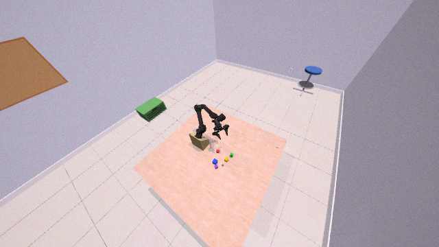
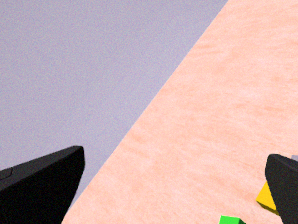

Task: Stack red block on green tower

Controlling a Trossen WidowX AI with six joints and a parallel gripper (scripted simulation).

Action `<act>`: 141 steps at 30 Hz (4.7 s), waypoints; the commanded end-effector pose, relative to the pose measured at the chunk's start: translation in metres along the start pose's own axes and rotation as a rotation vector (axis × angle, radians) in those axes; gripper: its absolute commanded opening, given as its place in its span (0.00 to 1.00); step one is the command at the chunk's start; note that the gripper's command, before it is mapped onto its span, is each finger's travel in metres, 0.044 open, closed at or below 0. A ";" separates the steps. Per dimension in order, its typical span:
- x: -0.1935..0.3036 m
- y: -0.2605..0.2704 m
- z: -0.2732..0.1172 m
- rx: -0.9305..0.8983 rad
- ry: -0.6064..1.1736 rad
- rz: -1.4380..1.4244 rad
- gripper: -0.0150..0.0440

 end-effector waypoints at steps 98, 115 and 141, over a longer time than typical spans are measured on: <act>0.111 -0.201 0.113 -0.142 1.336 -1.503 1.00; 0.113 -0.203 0.113 -0.142 1.337 -1.503 1.00; 0.108 -0.198 0.111 -0.142 1.336 -1.504 0.25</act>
Point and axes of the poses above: the point midway between the two fingers, 35 mm back from their tips, its own z axis out along the fingers, its own y axis across the jaws, x = y × z, the point moved 4 cm from there along -z, back along the fingers, and after that the axes turned 4 degrees about z, right-handed, at the moved point
